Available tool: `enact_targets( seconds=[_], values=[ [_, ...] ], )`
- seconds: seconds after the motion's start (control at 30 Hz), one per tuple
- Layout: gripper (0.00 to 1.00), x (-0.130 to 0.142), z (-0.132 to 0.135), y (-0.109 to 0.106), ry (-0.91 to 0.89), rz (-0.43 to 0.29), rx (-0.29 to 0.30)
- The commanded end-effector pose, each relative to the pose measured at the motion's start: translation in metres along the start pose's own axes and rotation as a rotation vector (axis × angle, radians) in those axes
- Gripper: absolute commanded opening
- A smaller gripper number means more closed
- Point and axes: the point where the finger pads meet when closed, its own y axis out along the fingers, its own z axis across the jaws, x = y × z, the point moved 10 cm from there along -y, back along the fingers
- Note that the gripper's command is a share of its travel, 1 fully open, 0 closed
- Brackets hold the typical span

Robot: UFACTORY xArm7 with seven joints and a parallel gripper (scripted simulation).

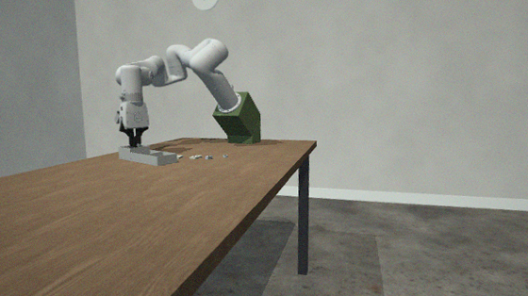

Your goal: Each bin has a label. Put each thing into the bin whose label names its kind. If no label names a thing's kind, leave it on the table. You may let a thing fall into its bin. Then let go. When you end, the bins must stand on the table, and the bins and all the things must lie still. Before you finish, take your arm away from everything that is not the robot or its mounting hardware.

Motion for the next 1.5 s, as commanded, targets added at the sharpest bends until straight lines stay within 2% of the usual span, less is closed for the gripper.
enact_targets(
  seconds=[0.0, 0.43, 0.87, 0.9, 1.47],
  values=[
    [0.0, 0.0, -0.001, 0.007, 0.0, 0.001, -0.003],
    [0.0, 0.0, -0.001, 0.028, 0.0, 0.001, -0.003],
    [0.0, 0.0, 0.0, 0.028, 0.0, 0.001, -0.003],
    [0.28, 0.0, 0.0, 0.028, 0.0, 0.001, -0.003],
    [0.28, 0.0, 0.0, 0.028, 0.0, 0.001, -0.003]
  ],
)
